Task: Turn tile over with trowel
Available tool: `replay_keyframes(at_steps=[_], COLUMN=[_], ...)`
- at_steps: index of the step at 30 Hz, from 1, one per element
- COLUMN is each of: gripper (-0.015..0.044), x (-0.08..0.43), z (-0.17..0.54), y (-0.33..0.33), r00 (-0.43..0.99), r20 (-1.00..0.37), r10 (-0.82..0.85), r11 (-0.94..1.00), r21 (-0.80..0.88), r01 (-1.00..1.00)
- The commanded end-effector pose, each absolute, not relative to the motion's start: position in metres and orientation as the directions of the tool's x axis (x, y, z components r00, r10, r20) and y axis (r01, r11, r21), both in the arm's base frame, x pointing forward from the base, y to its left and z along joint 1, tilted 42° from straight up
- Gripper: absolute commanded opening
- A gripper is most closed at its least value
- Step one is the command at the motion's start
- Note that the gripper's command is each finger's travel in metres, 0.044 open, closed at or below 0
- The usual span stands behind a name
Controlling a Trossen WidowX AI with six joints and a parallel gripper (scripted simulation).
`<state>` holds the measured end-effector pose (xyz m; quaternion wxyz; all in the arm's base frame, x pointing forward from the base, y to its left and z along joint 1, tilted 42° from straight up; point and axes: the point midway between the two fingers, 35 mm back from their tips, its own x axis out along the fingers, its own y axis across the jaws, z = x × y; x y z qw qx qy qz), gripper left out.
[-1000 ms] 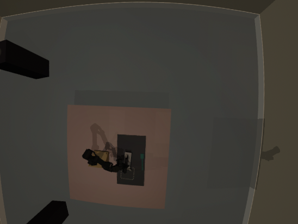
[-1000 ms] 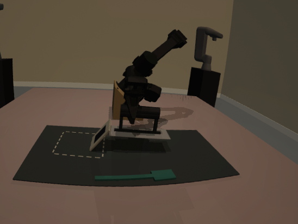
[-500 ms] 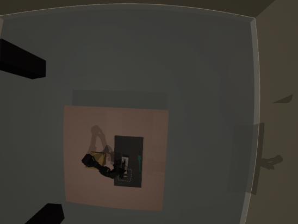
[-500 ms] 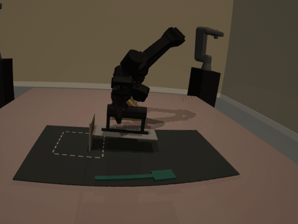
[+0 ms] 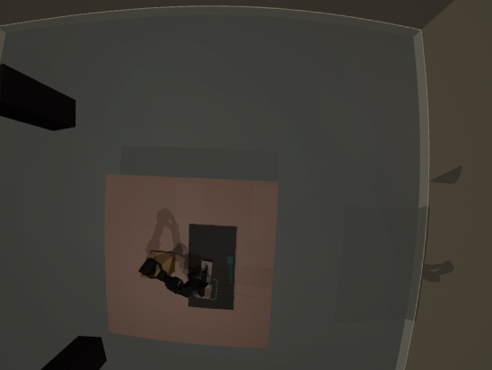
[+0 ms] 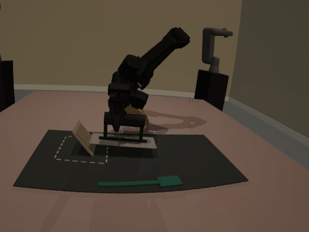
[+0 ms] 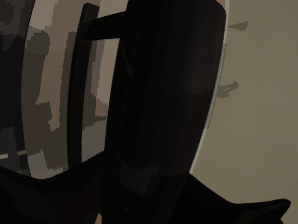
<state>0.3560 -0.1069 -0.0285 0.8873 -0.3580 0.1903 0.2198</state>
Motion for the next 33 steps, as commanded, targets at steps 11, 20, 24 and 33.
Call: replay_keyframes(at_steps=[11,20,24,33], gripper=[0.0,0.0,0.0,0.0], x=[0.363,0.368,0.368,0.365], z=[-0.021,0.02,0.038,0.062], y=[-0.108,-0.098,-0.092,-0.083], r00=[0.84,0.84,0.84,0.84], r20=[-0.485,-0.485,-0.484,-0.484], r10=[0.243,0.244,0.244,0.244], r11=[0.646,0.646,0.646,0.647], r21=[-0.566,-0.565,-0.565,-0.564], r01=[-0.513,-0.513,-0.513,-0.513])
